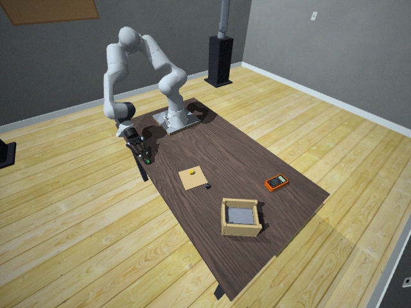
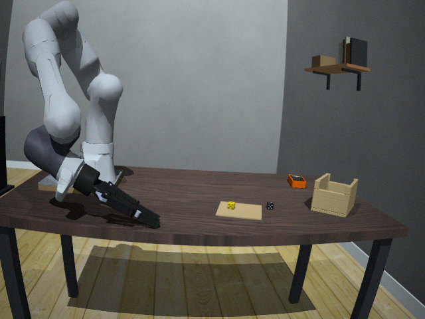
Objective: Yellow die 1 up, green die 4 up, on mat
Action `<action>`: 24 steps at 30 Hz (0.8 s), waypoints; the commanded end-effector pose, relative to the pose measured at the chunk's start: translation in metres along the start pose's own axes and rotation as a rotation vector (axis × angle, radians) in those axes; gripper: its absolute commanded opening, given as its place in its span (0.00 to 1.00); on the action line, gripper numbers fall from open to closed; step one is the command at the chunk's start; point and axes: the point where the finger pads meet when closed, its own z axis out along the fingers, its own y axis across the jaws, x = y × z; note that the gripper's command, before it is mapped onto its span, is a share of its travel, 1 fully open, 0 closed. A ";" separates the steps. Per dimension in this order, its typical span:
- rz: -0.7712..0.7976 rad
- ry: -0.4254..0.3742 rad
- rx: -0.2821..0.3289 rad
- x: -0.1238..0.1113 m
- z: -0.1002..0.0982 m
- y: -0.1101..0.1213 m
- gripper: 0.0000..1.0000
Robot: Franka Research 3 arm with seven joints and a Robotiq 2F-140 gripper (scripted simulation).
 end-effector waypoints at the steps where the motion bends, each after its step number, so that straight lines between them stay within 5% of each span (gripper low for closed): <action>1: -0.009 0.002 0.002 0.001 0.000 -0.001 0.18; 24: -0.009 0.002 0.002 0.001 0.000 -0.001 0.25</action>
